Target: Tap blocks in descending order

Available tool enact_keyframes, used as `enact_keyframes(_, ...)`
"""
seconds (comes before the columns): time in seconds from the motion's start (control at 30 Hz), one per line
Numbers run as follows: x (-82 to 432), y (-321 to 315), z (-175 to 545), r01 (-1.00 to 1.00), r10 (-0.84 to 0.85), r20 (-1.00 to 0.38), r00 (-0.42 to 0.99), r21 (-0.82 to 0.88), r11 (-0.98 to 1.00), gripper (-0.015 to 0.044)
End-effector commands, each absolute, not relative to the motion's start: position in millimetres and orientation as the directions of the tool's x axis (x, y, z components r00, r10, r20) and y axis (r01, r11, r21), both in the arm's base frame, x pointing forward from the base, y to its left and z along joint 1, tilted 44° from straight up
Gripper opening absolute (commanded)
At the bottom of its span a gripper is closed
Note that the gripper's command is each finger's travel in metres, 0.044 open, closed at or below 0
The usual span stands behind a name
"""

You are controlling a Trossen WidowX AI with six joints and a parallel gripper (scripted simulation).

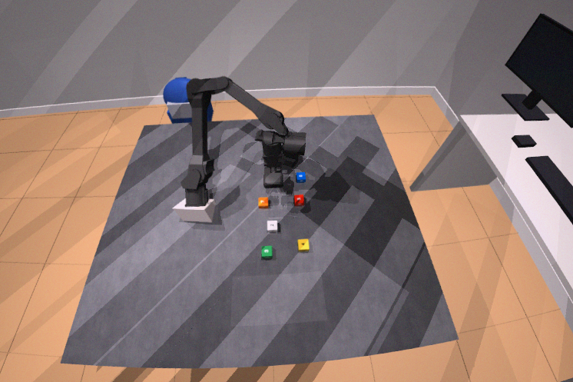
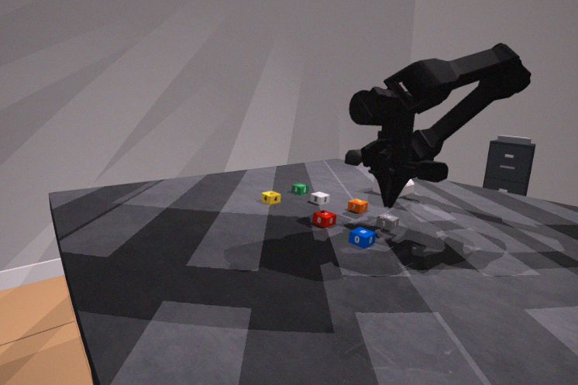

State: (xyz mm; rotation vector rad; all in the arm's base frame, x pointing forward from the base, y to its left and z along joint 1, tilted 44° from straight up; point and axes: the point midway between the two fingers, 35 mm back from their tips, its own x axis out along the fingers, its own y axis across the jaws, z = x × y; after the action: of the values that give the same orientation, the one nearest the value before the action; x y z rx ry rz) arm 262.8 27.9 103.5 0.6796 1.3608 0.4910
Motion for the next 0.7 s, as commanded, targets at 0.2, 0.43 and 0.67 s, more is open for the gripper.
enact_keyframes(0.2, 251, -28, 164, 0.059, 0.675, -0.720, 0.159, 0.689, 0.722, 0.0020)
enact_keyframes(0.43, 266, -34, 168, 0.058, 0.675, -0.720, 0.160, 0.690, 0.722, 0.0020)
enact_keyframes(0.67, 337, -45, 172, 0.054, 0.674, -0.720, 0.164, 0.689, 0.723, 0.0020)
